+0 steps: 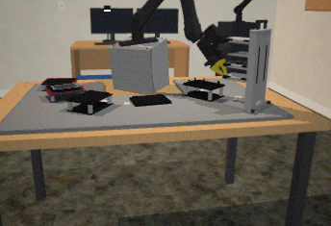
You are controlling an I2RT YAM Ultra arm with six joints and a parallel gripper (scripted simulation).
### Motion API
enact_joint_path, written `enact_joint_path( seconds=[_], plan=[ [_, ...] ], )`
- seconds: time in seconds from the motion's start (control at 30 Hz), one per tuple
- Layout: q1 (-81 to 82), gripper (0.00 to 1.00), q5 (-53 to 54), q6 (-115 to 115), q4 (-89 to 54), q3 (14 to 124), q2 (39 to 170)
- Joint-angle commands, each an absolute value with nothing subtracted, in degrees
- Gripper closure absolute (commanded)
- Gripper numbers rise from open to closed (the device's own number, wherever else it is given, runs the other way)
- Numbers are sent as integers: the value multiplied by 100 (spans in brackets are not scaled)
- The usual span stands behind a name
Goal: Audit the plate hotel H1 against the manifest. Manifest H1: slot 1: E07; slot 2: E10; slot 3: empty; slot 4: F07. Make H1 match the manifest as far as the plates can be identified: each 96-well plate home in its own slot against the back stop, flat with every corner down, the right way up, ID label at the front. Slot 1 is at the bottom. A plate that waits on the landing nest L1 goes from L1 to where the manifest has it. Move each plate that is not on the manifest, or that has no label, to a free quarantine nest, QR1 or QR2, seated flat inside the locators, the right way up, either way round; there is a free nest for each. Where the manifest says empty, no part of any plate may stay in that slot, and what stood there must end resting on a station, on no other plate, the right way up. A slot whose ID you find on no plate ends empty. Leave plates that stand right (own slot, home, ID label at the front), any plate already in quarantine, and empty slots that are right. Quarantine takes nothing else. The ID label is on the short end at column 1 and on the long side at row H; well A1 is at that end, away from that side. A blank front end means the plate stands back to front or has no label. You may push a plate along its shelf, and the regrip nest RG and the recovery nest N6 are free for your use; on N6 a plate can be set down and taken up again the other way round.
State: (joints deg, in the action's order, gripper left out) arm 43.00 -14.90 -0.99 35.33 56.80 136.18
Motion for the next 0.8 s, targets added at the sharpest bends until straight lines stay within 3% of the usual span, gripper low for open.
enact_joint_path(
  seconds=[0.0, 0.77],
  plan=[
    [4239, 100, -1449, -50, 3637, 5926, 13693],
    [4305, 100, -1478, -84, 3723, 5641, 13458]
  ],
)
